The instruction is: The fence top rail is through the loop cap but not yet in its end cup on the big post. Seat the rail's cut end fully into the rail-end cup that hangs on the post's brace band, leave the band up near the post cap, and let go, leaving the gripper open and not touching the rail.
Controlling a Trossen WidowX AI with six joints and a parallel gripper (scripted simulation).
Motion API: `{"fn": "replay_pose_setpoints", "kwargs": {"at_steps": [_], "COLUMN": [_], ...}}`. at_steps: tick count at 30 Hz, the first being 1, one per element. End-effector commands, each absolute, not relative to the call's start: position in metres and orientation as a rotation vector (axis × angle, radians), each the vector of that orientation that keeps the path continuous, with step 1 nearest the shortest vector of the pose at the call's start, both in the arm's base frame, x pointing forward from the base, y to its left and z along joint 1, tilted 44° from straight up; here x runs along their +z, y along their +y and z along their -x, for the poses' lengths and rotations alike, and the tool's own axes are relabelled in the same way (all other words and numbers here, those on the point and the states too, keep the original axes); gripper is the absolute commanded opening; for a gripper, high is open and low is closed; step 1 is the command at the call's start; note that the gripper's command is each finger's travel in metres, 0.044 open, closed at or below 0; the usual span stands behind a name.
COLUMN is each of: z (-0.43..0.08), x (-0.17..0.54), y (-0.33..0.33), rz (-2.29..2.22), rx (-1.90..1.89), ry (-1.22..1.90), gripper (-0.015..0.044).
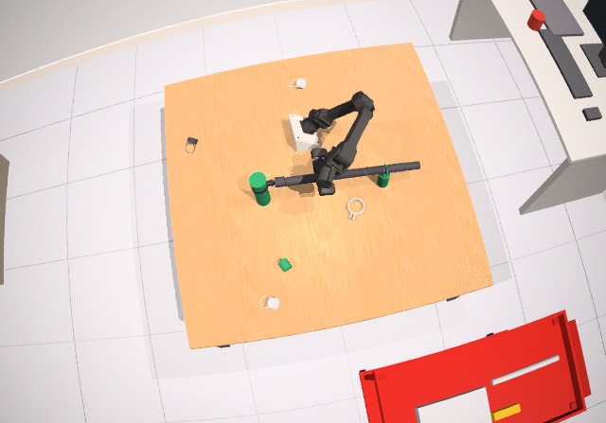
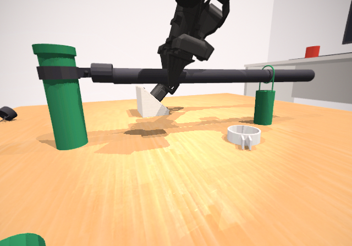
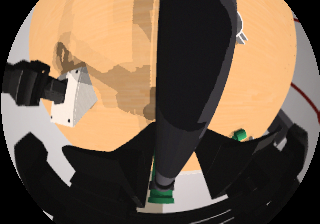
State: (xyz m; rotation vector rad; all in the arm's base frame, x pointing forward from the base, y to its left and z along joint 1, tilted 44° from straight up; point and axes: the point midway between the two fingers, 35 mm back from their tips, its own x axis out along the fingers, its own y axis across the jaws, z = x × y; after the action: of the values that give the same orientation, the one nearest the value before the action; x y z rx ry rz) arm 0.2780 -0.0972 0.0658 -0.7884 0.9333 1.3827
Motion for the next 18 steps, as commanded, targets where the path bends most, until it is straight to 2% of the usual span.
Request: {"fn": "replay_pose_setpoints", "kwargs": {"at_steps": [1, 18], "z": [-0.2745, -0.2736], "x": [0.0661, 0.0654], "y": [-0.1125, -0.1164], "rz": [0.807, 0.808], "rx": [1.36, 1.36], "ry": [0.955, 0.955], "gripper": [0.0, 0.0]}}
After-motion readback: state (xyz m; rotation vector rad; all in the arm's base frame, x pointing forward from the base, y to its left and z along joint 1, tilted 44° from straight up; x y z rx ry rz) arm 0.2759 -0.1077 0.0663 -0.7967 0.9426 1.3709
